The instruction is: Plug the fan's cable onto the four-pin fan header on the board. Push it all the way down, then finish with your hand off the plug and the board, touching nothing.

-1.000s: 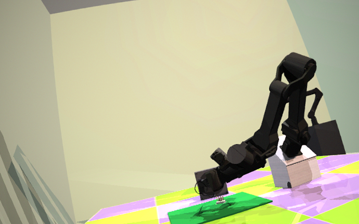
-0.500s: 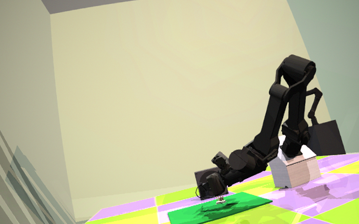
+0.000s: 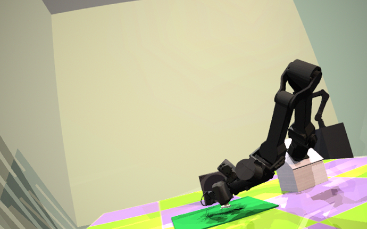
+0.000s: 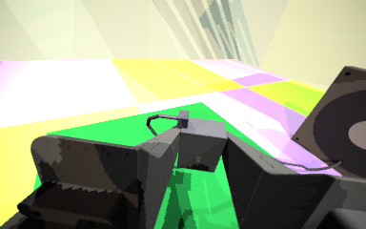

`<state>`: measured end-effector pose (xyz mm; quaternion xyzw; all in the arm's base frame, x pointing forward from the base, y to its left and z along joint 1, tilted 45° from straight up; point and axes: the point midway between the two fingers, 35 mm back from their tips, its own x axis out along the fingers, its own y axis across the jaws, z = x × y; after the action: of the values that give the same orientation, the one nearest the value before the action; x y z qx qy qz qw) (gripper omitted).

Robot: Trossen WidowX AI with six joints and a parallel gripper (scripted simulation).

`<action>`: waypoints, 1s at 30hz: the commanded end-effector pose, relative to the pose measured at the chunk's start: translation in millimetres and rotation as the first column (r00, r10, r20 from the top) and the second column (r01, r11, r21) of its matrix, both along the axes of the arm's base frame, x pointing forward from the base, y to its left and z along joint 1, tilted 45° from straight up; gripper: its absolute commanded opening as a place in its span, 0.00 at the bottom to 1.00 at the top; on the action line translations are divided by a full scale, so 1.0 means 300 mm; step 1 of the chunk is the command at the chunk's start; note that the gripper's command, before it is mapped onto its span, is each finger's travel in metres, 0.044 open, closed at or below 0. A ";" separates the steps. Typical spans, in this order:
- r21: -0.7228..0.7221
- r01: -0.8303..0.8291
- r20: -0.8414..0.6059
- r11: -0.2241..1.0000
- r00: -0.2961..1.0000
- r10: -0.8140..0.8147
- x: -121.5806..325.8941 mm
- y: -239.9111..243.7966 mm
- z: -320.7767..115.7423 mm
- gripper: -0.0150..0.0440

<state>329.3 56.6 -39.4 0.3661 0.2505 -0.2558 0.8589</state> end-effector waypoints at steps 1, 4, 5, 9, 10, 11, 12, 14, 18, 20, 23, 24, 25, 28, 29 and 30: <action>0.000 0.009 0.006 1.000 1.000 -0.009 0.006 0.007 -0.009 0.25; 0.000 0.009 0.006 1.000 1.000 -0.009 0.005 0.014 -0.015 0.25; 0.000 0.009 0.006 1.000 1.000 -0.009 0.005 0.016 -0.017 0.25; 0.000 0.009 0.006 1.000 1.000 -0.009 0.004 0.024 -0.025 0.25; 0.000 0.009 0.006 1.000 1.000 -0.009 0.004 0.027 -0.027 0.25; 0.000 0.009 0.006 1.000 1.000 -0.009 0.003 0.029 -0.030 0.25; 0.000 0.009 0.006 1.000 1.000 -0.009 0.003 0.031 -0.032 0.25; 0.000 0.009 0.006 1.000 1.000 -0.009 0.002 0.035 -0.036 0.25; 0.000 0.009 0.005 1.000 1.000 -0.009 0.001 0.044 -0.044 0.25; 0.000 0.009 0.005 1.000 1.000 -0.009 0.001 0.048 -0.048 0.25; 0.000 0.009 0.005 1.000 1.000 -0.009 0.000 0.054 -0.054 0.25; 0.000 0.009 0.005 1.000 1.000 -0.009 0.000 0.056 -0.057 0.25; 0.000 0.009 0.005 1.000 1.000 -0.009 -0.001 0.058 -0.059 0.25; 0.000 0.009 0.005 1.000 1.000 -0.009 -0.001 0.065 -0.065 0.25; 0.000 0.009 0.005 1.000 1.000 -0.009 -0.002 0.067 -0.067 0.25; 0.000 0.009 0.005 1.000 1.000 -0.009 -0.002 0.069 -0.069 0.25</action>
<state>326.9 75.7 -57.9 0.3660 0.2512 -0.2562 0.8587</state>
